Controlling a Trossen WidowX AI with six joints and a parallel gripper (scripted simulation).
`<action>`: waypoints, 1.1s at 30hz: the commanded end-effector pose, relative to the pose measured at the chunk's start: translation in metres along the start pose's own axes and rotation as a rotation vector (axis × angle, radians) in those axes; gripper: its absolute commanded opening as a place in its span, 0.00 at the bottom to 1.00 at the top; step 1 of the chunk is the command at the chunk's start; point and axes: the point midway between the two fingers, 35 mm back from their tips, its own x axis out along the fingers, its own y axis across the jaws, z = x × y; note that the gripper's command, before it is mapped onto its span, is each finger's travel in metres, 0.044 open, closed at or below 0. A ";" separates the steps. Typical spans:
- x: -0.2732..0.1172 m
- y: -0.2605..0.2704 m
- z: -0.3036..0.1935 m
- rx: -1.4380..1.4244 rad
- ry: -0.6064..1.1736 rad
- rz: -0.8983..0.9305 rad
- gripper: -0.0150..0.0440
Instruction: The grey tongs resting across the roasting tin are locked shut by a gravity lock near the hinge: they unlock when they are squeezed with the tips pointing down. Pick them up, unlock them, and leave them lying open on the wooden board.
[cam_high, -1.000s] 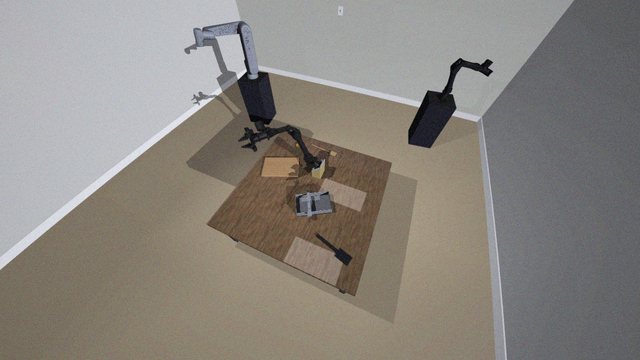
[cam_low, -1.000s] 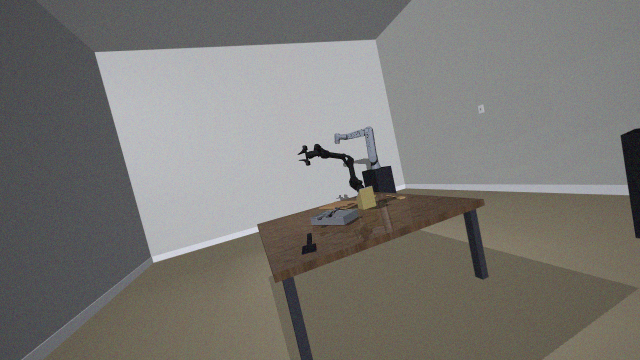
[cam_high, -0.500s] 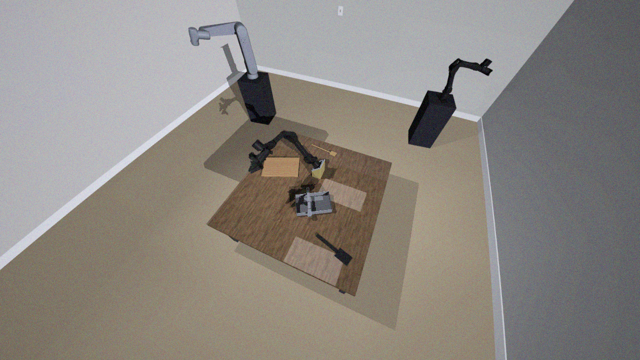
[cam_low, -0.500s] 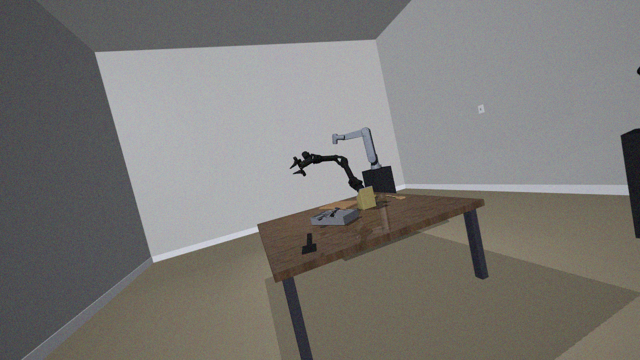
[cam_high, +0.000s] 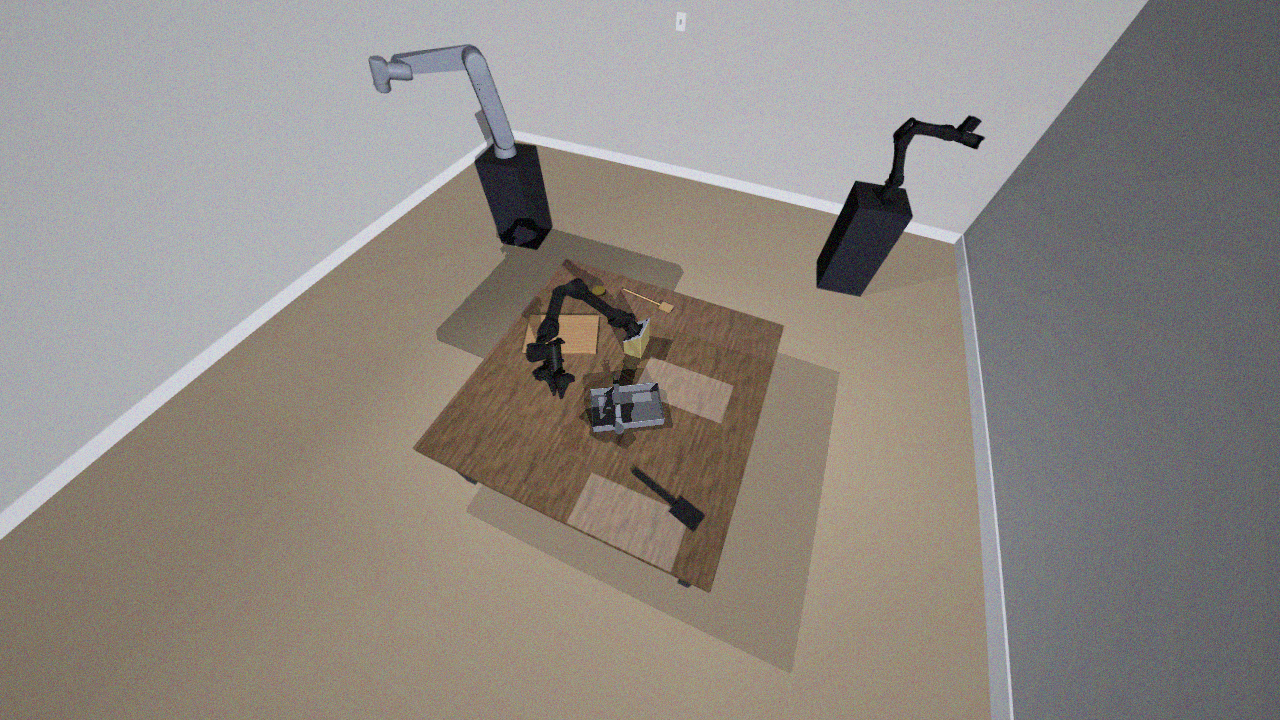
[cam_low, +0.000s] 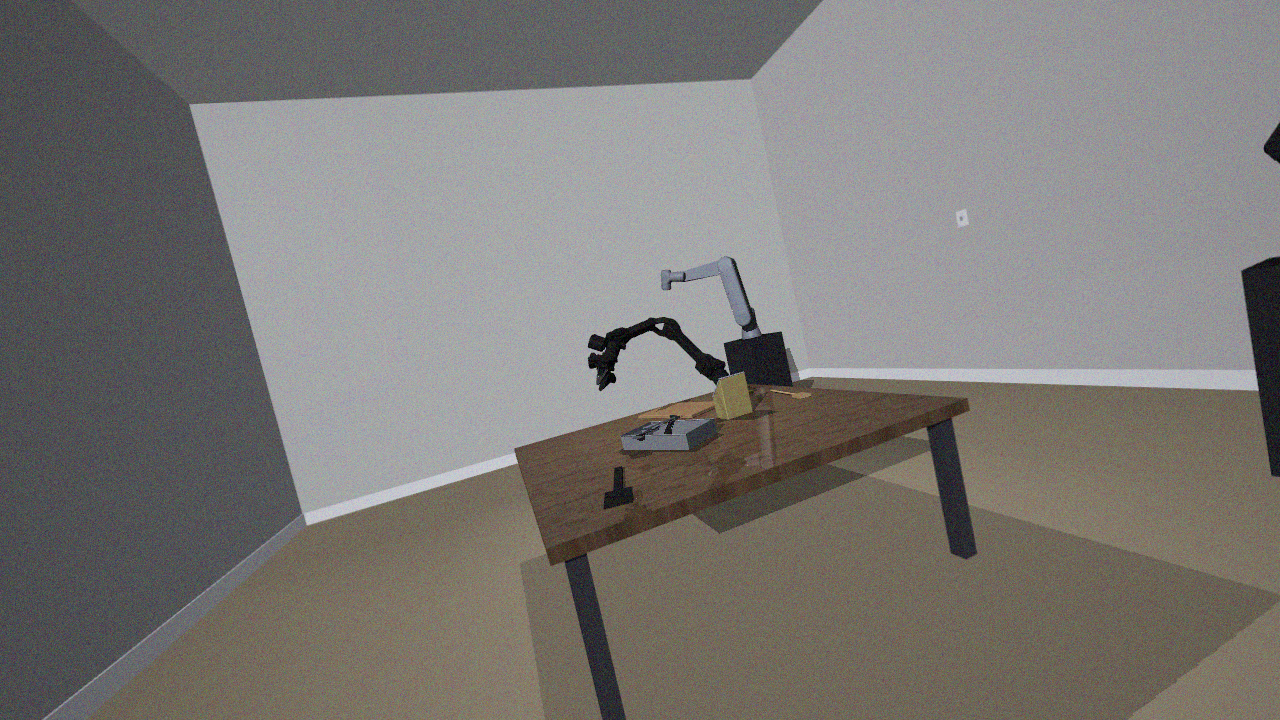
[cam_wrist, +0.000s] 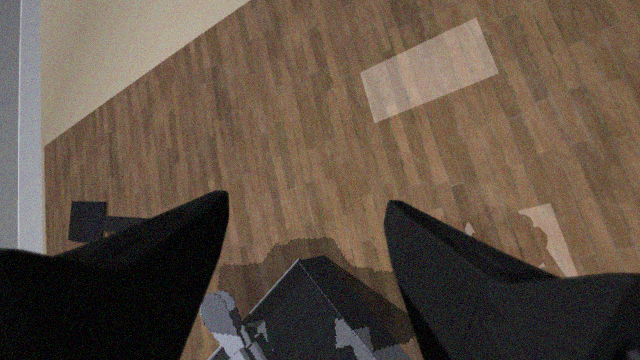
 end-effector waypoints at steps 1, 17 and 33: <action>0.036 0.010 -0.060 -0.198 0.232 0.005 0.69; 0.070 0.010 -0.225 -0.701 0.898 0.129 0.69; 0.066 0.004 -0.230 -0.701 0.898 0.129 0.69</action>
